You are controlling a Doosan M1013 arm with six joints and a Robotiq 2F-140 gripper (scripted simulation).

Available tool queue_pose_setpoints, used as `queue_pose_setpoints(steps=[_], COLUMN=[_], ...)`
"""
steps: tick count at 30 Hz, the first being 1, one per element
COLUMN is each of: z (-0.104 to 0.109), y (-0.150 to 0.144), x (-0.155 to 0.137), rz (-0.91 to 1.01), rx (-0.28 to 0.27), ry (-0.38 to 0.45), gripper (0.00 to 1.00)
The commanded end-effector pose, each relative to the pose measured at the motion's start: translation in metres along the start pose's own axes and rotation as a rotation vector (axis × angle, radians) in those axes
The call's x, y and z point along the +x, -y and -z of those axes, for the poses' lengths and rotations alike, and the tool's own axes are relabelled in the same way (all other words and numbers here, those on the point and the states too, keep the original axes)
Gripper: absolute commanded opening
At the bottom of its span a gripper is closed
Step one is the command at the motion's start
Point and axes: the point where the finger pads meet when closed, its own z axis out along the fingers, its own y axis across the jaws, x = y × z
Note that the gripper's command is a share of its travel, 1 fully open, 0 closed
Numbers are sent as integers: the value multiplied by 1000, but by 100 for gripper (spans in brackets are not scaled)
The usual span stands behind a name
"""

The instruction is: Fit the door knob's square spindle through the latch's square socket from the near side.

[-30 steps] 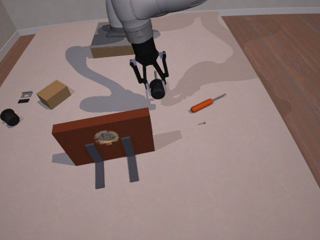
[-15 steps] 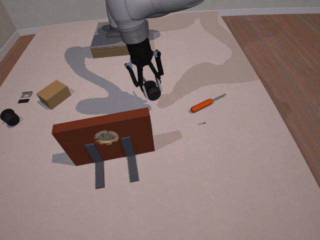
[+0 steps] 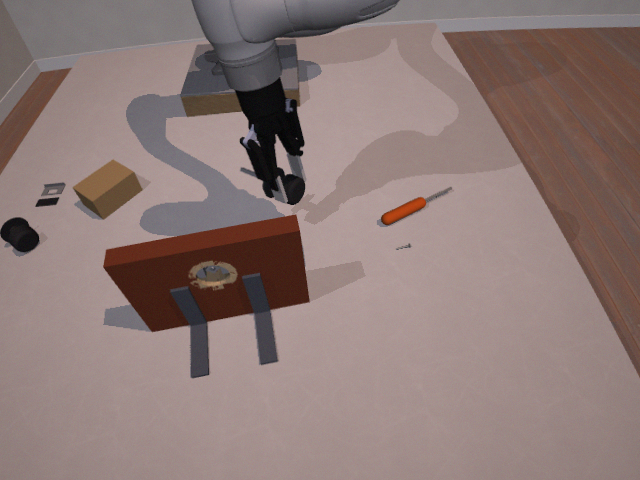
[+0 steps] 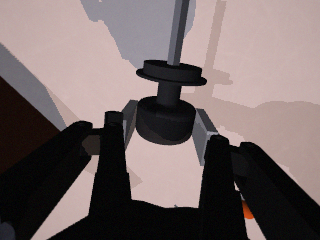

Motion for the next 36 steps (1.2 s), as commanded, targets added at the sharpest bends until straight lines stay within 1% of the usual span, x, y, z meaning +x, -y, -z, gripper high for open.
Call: queue_pose_setpoints(steps=[1, 6, 8, 23, 25, 36], z=[4, 9, 9, 25, 25, 35], y=[11, 23, 23, 62, 62, 86], x=[6, 14, 14, 42, 42, 62], rz=[177, 427, 427, 1183, 1183, 1670], rx=[-10, -13, -13, -41, -41, -74], ry=[-5, -15, -15, -42, -42, -51], gripper=[42, 42, 42, 42, 42, 42])
